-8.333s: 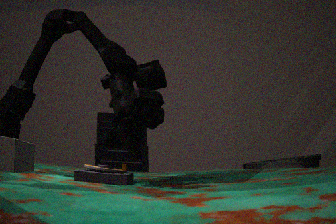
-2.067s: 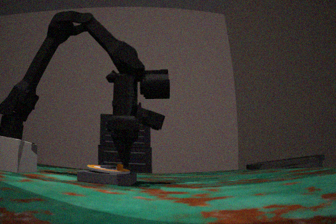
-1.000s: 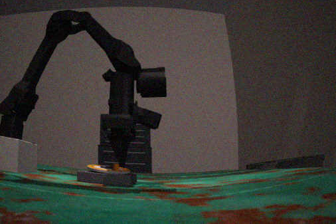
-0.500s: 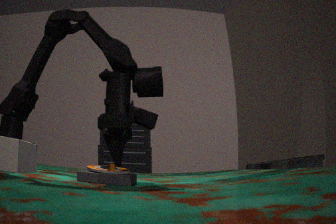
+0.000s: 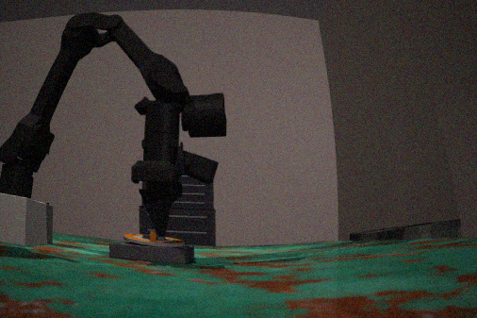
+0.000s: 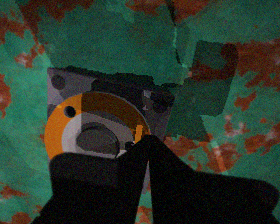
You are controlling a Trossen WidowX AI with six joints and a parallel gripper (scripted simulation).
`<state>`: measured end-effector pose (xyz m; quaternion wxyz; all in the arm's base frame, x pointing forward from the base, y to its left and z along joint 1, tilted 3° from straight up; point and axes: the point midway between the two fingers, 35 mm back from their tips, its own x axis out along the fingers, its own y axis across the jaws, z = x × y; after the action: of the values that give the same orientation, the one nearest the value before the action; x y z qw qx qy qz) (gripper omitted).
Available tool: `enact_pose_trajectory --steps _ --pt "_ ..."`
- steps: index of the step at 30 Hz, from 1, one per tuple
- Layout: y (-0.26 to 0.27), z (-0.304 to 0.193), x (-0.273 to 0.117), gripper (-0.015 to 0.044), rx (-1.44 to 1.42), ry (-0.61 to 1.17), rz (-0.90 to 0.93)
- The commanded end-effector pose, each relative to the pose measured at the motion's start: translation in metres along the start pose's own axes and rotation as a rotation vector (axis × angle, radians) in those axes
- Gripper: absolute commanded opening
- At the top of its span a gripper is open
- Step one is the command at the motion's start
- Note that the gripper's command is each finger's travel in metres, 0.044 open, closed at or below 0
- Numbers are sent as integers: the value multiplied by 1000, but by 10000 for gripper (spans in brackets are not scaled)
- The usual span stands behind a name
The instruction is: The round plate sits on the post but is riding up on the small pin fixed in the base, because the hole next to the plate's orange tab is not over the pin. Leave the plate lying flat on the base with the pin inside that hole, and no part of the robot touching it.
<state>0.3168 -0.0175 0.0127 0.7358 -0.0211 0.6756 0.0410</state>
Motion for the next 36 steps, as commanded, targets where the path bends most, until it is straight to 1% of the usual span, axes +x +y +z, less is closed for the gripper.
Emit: enact_pose_trajectory --steps 1,36 --pt "-2 -8 1 0 -2 12 -3" --pt "1 -34 0 0 -2 14 -3"
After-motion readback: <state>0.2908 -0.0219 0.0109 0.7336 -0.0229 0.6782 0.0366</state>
